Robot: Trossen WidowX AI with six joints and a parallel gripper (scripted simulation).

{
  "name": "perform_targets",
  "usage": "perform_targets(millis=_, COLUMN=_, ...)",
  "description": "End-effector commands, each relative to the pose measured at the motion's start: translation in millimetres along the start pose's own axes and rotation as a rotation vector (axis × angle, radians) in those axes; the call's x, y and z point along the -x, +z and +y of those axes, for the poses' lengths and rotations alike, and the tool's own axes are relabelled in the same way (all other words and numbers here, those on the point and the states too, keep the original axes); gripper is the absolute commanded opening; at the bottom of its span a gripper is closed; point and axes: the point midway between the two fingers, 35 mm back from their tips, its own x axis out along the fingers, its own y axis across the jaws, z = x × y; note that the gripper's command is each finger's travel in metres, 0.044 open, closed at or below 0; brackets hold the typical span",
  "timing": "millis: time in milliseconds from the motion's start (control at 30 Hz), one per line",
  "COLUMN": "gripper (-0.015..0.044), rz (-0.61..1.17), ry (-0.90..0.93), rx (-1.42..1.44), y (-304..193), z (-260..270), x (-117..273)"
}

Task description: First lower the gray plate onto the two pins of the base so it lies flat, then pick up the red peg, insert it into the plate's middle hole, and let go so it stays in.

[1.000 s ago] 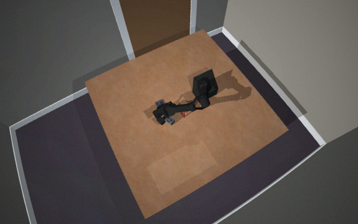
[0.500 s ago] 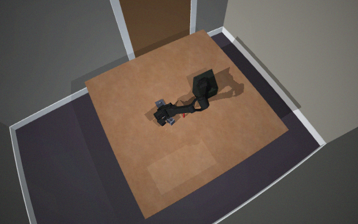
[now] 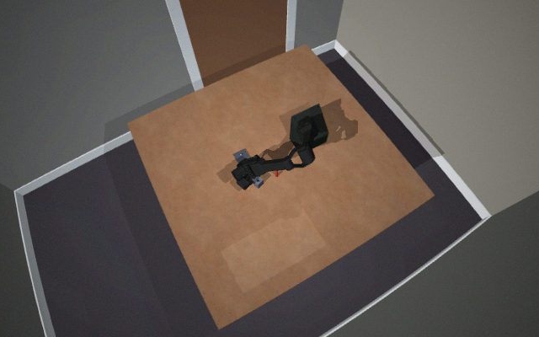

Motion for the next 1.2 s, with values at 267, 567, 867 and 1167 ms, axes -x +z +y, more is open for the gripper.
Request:
perform_targets(millis=267, gripper=0.0052, rz=-0.002, ry=0.001, rx=-0.003, y=0.3, z=0.2, x=-0.1)
perform_targets(millis=567, gripper=0.0, rz=-0.003, ry=0.001, rx=-0.003, y=1.3, z=1.3, x=4.3)
perform_targets(millis=867, gripper=0.0, rz=-0.01, ry=0.0, rx=-0.002, y=6.5, z=6.4, x=31.1)
perform_targets(millis=1167, gripper=0.0, rz=-0.014, ry=-0.002, rx=-0.002, y=10.0, z=9.2, x=58.9)
